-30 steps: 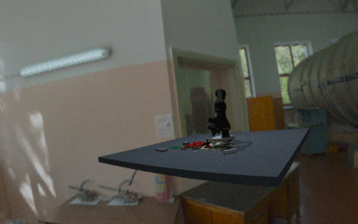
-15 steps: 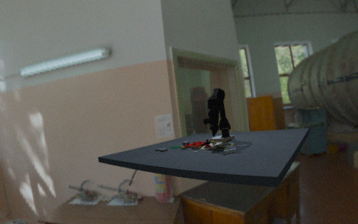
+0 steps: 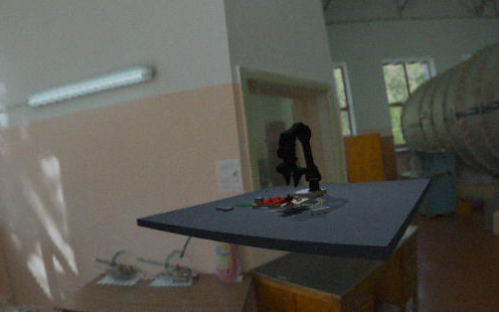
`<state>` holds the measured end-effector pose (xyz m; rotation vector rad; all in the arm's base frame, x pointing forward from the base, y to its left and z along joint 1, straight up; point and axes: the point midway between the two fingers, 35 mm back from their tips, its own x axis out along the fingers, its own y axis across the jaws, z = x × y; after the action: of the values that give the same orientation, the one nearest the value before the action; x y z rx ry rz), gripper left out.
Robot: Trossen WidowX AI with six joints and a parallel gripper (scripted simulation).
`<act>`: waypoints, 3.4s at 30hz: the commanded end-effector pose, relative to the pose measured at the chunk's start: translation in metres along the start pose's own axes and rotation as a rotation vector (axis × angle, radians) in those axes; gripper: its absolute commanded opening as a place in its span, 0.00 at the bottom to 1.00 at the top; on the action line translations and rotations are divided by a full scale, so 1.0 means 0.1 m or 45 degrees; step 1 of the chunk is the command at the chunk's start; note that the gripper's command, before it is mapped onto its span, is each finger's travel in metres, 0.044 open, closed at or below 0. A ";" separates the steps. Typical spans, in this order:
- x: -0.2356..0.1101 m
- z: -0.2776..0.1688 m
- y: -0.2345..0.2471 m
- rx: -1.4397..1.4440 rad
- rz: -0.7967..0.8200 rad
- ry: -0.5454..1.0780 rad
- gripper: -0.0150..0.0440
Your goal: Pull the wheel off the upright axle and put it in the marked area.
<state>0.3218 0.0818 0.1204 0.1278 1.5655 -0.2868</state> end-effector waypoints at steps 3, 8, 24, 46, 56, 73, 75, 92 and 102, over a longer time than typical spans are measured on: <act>-0.15 0.38 0.08 -0.472 0.147 -0.064 0.76; -0.15 0.38 0.08 -0.472 0.147 -0.064 0.76; 0.38 0.37 0.13 -0.472 0.147 -0.063 0.76; 0.56 0.36 0.14 -0.469 0.142 -0.064 0.49; 0.53 0.36 0.14 -0.469 0.142 -0.064 0.25; 0.48 0.36 0.14 -0.470 0.143 -0.064 0.25; 0.47 0.36 0.13 -0.470 0.143 -0.064 0.25; 0.42 0.36 0.13 -0.470 0.144 -0.064 0.25; 0.38 0.36 0.13 -0.471 0.144 -0.064 0.25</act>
<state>0.3605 0.0809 0.0710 -0.0794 1.5375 0.0875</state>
